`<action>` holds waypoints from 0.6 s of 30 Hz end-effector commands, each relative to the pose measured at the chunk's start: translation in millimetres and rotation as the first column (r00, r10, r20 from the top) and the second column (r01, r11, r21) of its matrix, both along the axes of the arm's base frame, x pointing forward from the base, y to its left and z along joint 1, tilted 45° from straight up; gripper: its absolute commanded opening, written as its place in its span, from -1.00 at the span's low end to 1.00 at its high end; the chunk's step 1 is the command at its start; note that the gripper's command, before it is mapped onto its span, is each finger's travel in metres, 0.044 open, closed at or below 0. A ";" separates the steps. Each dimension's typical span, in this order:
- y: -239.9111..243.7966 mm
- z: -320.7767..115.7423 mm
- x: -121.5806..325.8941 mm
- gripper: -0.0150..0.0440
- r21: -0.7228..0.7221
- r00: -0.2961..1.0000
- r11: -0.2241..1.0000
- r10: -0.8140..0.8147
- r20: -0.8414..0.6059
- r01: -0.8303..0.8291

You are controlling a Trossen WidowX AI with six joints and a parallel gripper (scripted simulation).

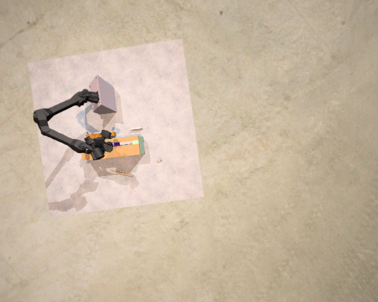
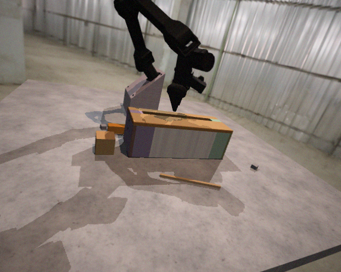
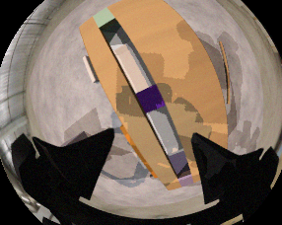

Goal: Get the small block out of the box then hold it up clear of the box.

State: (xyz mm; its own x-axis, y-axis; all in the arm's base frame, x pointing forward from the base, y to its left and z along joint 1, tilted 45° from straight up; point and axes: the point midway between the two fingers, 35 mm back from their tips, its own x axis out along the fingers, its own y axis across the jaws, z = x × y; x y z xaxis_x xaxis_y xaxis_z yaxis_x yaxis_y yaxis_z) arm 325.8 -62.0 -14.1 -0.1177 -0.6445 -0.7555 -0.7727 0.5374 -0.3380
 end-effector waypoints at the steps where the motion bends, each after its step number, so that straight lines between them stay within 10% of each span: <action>1: -2.3 3.6 -7.9 0.86 0.056 0.886 0.932 -0.357 0.296 0.357; 9: -5.2 7.0 -22.9 0.86 0.347 0.243 0.519 -0.764 0.597 0.781; 18: -6.7 9.4 -37.0 0.86 0.670 -0.491 -0.004 -0.684 0.540 0.742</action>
State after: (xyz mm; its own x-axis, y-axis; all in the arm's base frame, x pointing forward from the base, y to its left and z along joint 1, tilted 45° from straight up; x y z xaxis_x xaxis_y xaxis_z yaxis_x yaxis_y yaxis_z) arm 303.6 -67.6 -9.5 -0.1095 -0.5532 -0.8258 0.3335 0.7622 -0.5548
